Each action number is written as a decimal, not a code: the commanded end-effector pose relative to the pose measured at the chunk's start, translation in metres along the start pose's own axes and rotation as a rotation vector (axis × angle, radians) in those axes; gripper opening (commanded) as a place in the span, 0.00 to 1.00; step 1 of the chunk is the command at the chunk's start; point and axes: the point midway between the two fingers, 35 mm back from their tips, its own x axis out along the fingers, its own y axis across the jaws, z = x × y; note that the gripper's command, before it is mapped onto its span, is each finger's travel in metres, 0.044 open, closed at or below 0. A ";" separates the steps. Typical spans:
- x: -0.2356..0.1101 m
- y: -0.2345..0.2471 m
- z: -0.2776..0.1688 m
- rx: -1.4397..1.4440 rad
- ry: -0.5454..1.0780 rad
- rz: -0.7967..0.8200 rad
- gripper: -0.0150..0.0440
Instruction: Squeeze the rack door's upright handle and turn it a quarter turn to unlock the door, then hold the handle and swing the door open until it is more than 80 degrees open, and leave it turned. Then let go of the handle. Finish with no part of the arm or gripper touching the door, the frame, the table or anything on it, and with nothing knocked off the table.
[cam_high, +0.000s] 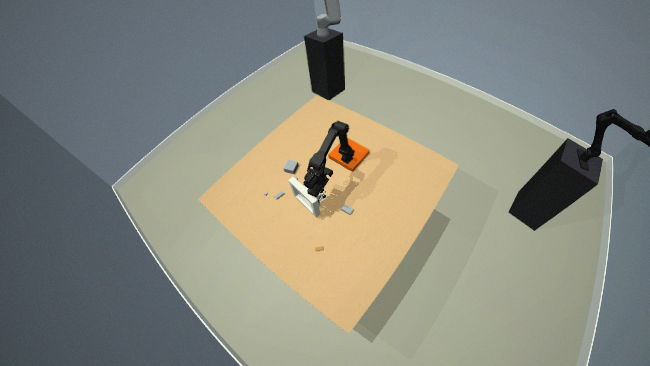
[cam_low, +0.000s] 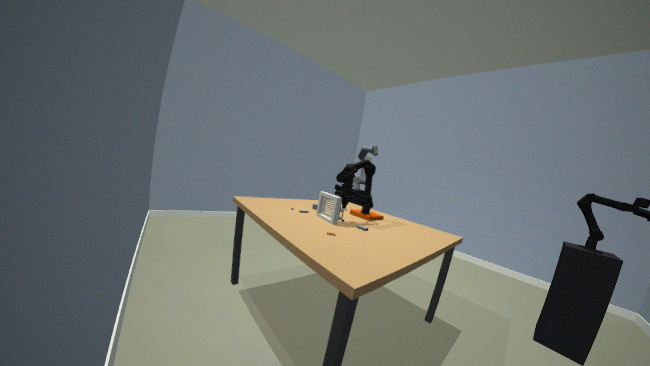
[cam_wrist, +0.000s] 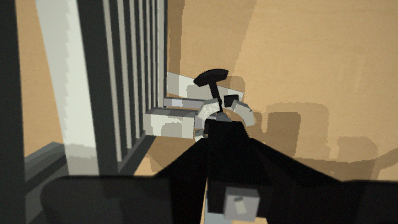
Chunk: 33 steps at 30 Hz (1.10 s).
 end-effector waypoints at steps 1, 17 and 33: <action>0.000 -0.007 0.003 -0.101 -0.004 0.007 0.28; 0.001 -0.040 0.017 -0.375 -0.006 0.004 0.28; 0.001 -0.067 0.040 -0.619 -0.008 0.000 0.28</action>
